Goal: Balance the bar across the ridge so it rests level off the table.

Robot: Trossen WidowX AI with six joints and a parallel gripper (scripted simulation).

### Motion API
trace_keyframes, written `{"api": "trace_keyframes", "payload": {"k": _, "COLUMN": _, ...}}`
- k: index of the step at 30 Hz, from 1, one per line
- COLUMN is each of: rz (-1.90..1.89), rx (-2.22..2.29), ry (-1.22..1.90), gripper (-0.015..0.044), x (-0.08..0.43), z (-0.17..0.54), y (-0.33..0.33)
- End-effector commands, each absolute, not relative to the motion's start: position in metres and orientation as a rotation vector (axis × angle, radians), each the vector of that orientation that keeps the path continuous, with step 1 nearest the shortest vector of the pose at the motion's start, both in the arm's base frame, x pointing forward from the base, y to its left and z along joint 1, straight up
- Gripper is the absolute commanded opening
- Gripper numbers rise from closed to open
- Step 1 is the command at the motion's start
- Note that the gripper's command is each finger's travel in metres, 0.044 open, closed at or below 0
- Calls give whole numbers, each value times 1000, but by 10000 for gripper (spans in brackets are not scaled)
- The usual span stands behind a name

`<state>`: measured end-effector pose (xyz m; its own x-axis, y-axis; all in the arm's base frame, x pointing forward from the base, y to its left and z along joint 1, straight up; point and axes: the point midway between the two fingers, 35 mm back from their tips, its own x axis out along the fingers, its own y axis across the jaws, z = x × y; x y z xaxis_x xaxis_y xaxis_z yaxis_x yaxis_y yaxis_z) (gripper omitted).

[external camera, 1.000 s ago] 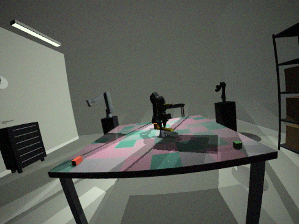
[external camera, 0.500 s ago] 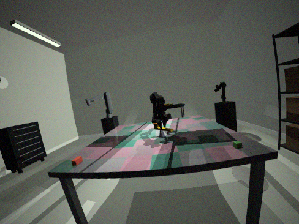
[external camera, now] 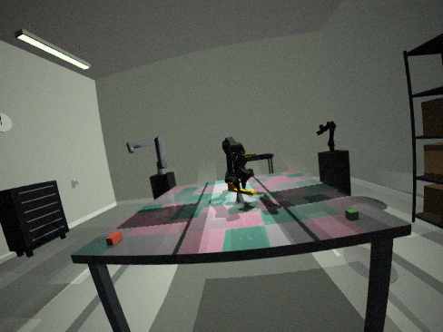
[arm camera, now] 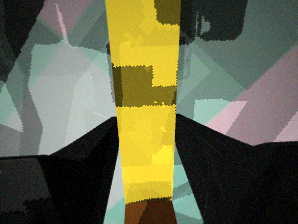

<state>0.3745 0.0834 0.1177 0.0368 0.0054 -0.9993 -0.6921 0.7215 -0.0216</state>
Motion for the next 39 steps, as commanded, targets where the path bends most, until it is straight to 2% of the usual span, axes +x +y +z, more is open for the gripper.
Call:
{"api": "trace_keyframes", "payload": {"k": 1, "rz": 588, "rx": -602, "ry": 1450, "gripper": 168, "x": 374, "z": 118, "y": 83}}
{"api": "trace_keyframes", "payload": {"k": 39, "rz": 588, "rx": -602, "ry": 1450, "gripper": 185, "x": 374, "z": 118, "y": 83}}
